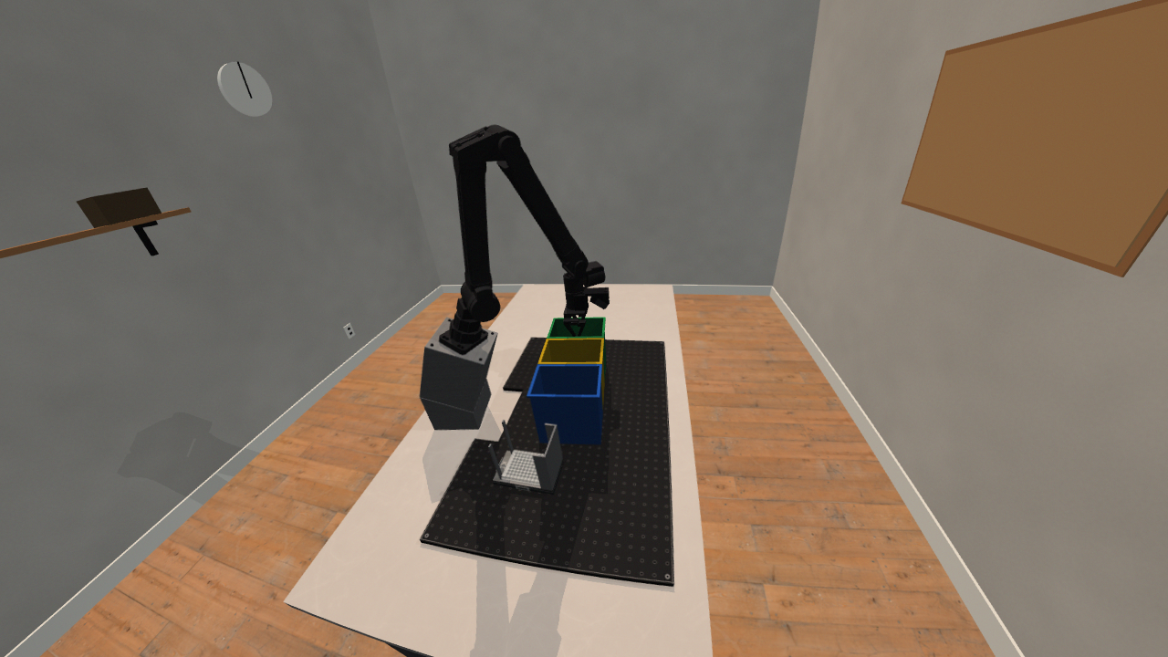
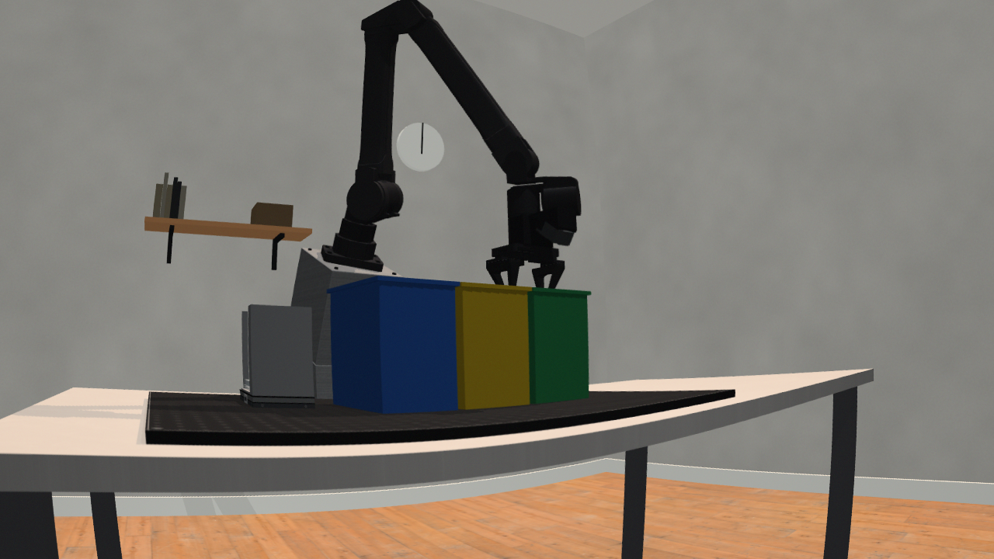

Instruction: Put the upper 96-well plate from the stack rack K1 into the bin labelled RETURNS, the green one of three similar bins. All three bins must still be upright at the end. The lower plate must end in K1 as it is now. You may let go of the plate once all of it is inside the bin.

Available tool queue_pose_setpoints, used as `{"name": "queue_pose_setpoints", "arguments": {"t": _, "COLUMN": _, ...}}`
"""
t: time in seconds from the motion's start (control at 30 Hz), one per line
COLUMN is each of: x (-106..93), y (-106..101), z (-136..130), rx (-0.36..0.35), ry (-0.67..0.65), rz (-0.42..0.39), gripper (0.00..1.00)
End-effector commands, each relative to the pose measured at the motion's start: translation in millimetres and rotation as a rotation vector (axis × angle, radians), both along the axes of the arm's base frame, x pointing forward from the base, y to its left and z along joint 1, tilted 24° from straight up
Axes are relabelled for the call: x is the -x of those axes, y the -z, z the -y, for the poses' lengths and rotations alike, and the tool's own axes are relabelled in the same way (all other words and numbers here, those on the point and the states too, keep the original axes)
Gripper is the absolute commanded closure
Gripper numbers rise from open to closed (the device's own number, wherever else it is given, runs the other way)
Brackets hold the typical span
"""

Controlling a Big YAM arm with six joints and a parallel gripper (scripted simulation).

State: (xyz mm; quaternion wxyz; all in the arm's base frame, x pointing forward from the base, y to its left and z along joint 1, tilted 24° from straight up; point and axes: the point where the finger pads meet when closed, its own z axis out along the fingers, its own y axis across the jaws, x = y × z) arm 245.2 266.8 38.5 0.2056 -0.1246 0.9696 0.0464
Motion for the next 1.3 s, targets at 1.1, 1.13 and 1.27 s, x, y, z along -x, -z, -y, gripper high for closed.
{"name": "queue_pose_setpoints", "arguments": {"t": 1.1, "x": 1.9, "y": -36.8, "z": -11.9, "rx": -0.034, "ry": -0.005, "rz": 0.022, "gripper": 0.18}}
{"name": "queue_pose_setpoints", "arguments": {"t": 1.13, "x": 0.1, "y": -38.1, "z": -9.0, "rx": -0.033, "ry": 0.004, "rz": 0.022, "gripper": 0.18}}
{"name": "queue_pose_setpoints", "arguments": {"t": 1.27, "x": 5.1, "y": -45.1, "z": -10.8, "rx": -0.035, "ry": -0.005, "rz": 0.022, "gripper": 0.18}}
